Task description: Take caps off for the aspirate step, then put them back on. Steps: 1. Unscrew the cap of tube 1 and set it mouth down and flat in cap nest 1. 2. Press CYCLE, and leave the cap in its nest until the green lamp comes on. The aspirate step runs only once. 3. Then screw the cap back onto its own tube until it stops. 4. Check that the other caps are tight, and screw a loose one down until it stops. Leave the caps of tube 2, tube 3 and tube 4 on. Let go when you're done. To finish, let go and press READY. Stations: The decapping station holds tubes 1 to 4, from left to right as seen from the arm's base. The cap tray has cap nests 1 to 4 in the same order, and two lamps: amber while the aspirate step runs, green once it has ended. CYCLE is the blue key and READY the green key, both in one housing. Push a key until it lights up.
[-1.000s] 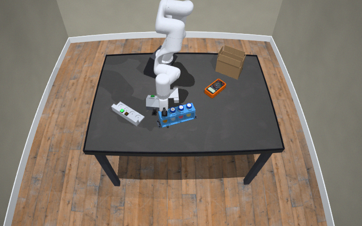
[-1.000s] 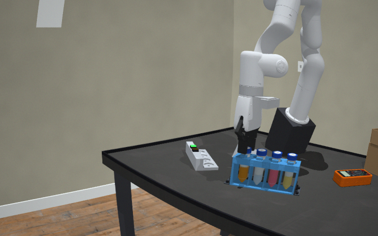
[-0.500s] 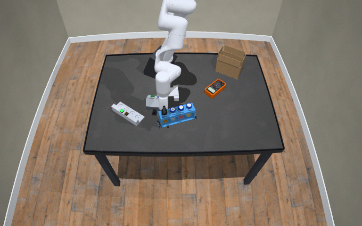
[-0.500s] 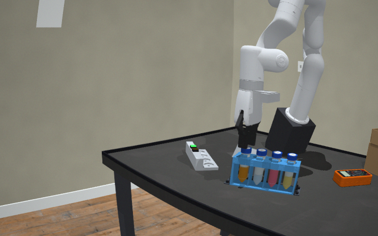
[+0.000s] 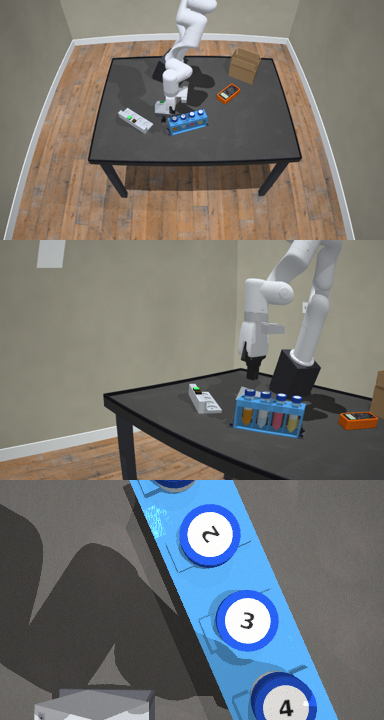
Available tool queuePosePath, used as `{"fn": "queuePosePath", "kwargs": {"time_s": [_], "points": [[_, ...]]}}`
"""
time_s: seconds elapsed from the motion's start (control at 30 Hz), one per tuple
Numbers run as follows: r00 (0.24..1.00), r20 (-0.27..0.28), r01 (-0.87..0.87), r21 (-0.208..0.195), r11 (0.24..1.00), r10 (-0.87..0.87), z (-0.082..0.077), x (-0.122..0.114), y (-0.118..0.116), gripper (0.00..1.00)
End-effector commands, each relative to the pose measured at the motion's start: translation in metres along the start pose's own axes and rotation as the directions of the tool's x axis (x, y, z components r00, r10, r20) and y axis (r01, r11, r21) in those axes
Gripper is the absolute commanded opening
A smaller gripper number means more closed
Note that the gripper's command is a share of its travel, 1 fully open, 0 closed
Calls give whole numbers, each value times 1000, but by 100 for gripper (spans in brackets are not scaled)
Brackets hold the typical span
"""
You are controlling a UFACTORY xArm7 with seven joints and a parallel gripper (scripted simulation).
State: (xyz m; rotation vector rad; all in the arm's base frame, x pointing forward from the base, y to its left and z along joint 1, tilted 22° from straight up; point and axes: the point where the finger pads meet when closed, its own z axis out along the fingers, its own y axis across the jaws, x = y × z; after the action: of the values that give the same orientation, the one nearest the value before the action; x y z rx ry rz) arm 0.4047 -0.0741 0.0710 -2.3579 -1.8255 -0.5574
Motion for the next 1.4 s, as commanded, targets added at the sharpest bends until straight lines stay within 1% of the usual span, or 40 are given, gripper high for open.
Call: {"fn": "queuePosePath", "kwargs": {"time_s": [0.0,0.03,0.13,0.3,0.37,0.77,1.07,1.27,1.37], "points": [[1000,0,-20,-10,1000,20,-2,-16,-24,0],[1000,0,-20,-10,1000,20,-2,-19,-29,0],[1000,0,-20,-10,1000,20,-2,-19,-29,0],[1000,0,-20,-10,1000,20,14,-39,-61,0],[1000,0,-20,-10,1000,20,14,-39,-61,0],[1000,1,-20,-9,1000,20,53,-88,-139,0],[1000,1,-20,-9,1000,20,53,-88,-139,0],[1000,1,-20,-9,1000,20,71,-88,-139,0],[1000,1,-20,-9,1000,20,71,-88,-139,0]]}}
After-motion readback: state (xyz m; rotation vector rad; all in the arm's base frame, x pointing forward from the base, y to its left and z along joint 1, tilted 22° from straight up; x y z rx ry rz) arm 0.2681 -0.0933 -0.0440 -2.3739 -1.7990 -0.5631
